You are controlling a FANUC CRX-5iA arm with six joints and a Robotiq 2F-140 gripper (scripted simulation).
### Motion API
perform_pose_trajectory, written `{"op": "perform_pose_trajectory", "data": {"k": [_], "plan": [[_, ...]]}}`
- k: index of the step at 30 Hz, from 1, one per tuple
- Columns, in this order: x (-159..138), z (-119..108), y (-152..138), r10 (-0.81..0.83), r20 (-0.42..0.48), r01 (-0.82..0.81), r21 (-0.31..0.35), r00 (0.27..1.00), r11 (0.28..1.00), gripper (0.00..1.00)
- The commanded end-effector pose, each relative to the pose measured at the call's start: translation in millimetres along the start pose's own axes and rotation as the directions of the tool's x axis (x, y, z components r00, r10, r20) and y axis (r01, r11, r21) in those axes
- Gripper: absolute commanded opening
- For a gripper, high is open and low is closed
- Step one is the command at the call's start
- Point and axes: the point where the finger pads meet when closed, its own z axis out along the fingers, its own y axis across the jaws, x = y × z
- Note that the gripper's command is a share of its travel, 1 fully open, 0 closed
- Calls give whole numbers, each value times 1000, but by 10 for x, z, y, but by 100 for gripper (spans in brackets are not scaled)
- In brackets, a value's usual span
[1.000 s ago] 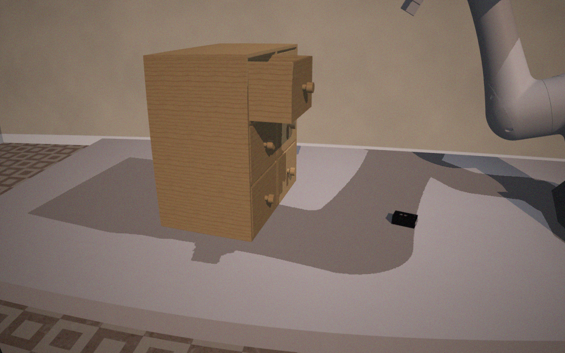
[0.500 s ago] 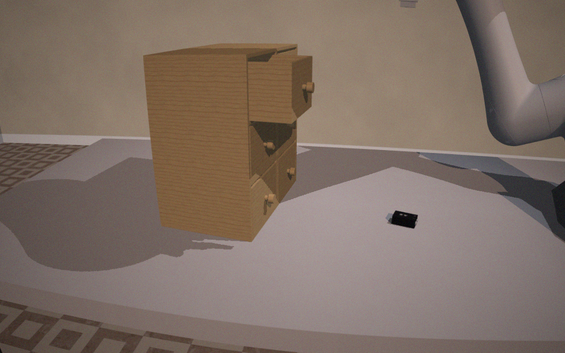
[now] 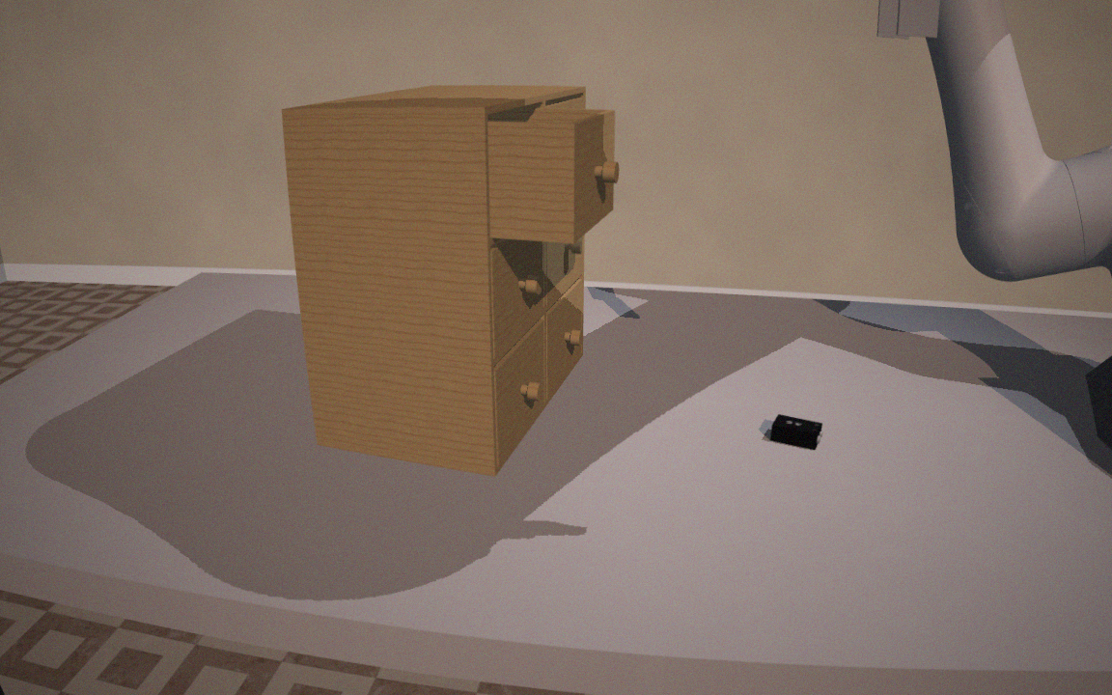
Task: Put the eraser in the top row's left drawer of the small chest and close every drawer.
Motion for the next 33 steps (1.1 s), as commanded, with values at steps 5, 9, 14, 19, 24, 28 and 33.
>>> {"op": "perform_pose_trajectory", "data": {"k": [5, 9, 14, 19, 24, 28, 33], "plan": [[-104, 39, -45, 2, -33, -2, 5, 999, 1000, 100], [20, 142, -58, -4, -174, 6, 7, 985, 1000, 100], [283, 413, -66, -4, -457, 9, 7, 890, 1000, 100], [493, 616, -53, -6, -617, 7, -1, 787, 1000, 100], [775, 879, -39, -20, -745, 12, -17, 667, 1000, 100], [881, 975, -36, -22, -836, 10, -20, 549, 1000, 100], [891, 1005, -48, -6, -918, 5, -5, 397, 1000, 100]]}}
